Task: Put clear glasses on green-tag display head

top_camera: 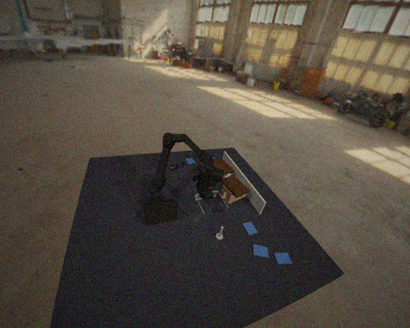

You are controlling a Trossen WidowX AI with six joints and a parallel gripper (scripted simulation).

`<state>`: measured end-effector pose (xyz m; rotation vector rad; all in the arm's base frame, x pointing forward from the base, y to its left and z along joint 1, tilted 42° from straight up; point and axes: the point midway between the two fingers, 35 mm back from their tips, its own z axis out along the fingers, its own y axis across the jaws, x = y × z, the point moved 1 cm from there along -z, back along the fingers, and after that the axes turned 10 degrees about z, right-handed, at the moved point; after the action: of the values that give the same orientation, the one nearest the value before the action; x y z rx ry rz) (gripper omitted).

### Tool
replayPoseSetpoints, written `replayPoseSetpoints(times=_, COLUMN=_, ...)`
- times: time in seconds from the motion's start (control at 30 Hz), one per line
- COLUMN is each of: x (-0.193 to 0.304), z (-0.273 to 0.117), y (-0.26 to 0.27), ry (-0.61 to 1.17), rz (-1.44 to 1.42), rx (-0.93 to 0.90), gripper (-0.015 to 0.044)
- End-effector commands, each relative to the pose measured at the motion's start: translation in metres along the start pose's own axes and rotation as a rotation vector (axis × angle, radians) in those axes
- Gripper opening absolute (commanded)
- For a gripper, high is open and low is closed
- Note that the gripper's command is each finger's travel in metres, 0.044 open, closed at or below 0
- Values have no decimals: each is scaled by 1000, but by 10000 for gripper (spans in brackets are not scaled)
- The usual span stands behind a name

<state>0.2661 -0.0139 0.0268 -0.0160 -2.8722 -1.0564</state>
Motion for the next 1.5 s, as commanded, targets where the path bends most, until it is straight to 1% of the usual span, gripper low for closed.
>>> replayPoseSetpoints(times=0.0, x=0, z=5, y=0, ry=-2, rz=5, rx=-4, gripper=0)
replayPoseSetpoints(times=1.47, x=1, z=45, y=2, ry=-2, rz=4, rx=-7, gripper=0)
